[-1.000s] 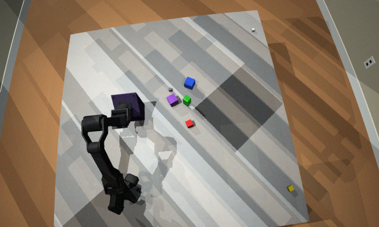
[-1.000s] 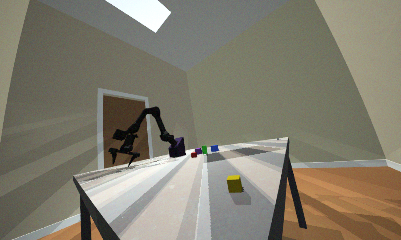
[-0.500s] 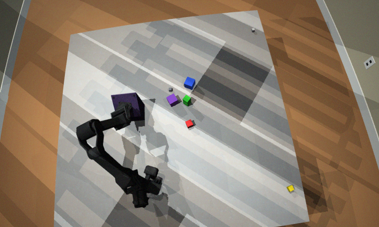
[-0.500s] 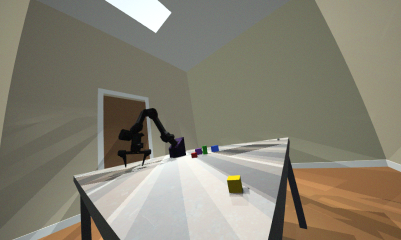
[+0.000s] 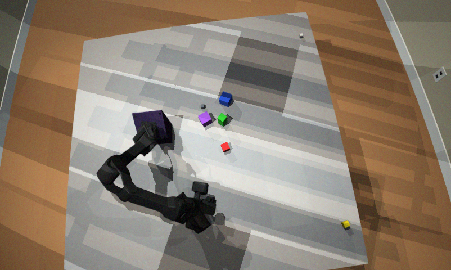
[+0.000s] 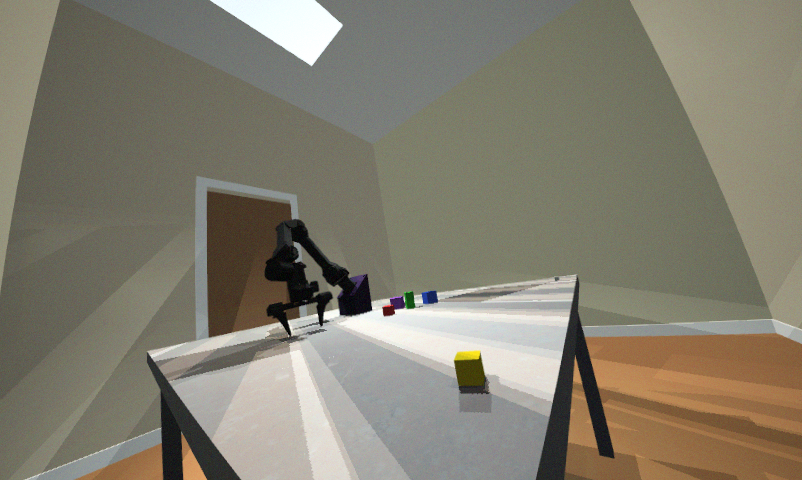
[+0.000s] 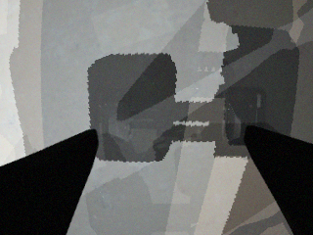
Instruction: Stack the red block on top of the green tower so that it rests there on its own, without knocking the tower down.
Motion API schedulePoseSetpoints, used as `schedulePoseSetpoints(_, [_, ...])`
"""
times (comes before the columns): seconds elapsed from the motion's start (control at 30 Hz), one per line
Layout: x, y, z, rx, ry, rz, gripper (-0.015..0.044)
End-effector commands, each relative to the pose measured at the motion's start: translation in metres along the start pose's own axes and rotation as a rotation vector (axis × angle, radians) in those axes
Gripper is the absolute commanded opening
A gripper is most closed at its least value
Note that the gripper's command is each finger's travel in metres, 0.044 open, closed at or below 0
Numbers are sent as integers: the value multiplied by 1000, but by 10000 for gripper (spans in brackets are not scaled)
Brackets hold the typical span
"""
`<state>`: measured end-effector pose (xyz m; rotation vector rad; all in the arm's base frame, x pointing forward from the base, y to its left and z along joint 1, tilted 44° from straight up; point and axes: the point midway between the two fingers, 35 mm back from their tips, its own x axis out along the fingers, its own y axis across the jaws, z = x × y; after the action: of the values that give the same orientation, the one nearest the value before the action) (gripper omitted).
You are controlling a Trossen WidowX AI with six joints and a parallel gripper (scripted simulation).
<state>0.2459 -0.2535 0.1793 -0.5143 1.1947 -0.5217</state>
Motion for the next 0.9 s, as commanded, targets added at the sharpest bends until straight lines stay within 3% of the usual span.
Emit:
schedulePoseSetpoints(0.0, [5,30,17,-38,35,47,440])
schedulePoseSetpoints(0.87, [-27,211,72,-379,144,85,440])
